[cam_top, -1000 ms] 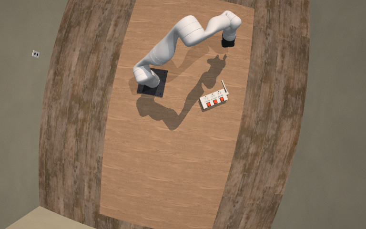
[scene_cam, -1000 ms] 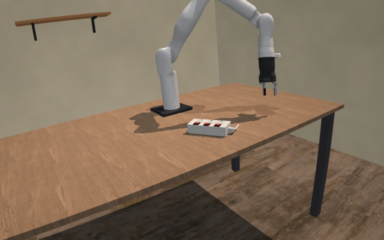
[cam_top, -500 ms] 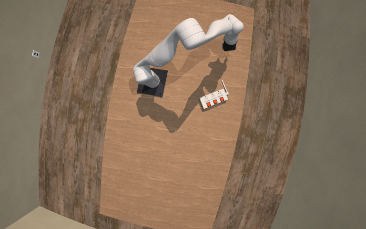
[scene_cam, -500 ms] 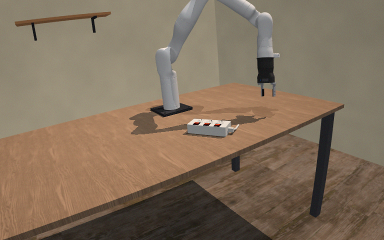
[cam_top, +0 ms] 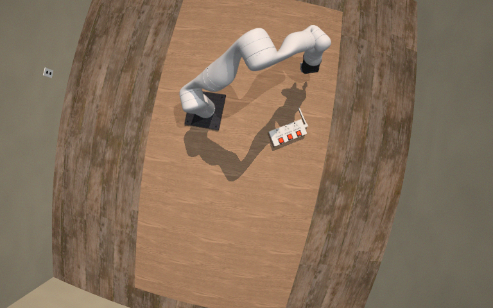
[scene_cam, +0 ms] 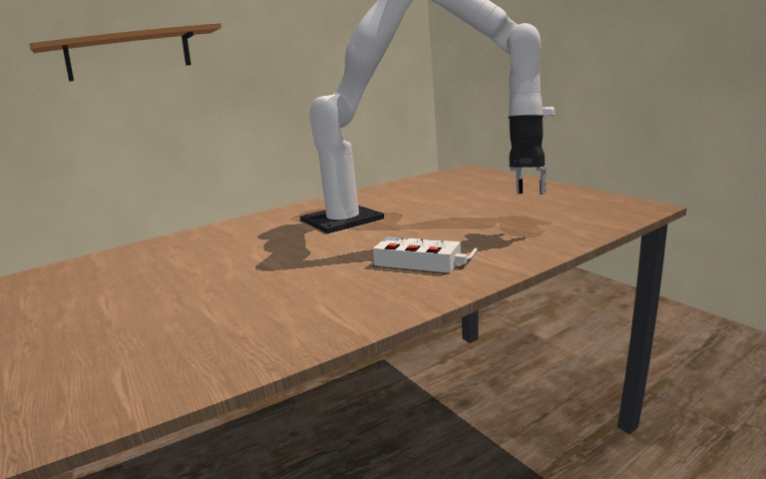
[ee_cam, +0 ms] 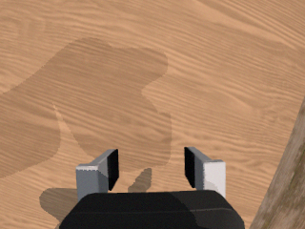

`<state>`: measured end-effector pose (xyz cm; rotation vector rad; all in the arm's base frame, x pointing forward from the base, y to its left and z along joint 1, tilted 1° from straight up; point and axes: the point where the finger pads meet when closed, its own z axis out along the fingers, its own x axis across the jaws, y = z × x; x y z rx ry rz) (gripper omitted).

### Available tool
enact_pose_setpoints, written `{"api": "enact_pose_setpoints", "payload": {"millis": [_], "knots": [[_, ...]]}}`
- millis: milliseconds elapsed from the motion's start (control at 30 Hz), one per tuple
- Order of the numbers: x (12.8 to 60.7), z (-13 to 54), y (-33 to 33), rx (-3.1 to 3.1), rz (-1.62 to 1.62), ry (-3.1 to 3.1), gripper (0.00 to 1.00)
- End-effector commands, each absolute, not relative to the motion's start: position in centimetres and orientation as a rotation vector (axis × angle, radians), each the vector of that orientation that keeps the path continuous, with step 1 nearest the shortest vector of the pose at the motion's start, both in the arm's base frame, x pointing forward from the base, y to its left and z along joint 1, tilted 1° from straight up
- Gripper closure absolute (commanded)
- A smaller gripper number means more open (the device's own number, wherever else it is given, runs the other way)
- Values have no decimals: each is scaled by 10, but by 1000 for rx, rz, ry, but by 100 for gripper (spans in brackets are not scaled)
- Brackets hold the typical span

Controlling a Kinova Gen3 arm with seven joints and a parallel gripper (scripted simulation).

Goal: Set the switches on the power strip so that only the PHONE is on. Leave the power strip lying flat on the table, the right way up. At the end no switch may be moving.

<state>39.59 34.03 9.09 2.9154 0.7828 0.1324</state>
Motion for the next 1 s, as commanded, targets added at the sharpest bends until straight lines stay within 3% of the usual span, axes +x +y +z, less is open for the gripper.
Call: {"api": "enact_pose_setpoints", "payload": {"millis": [0, 967], "knots": [[398, 92, 339, 2919, 136, 776, 0], [418, 96, 293, 2916, 95, 826, 0]]}}
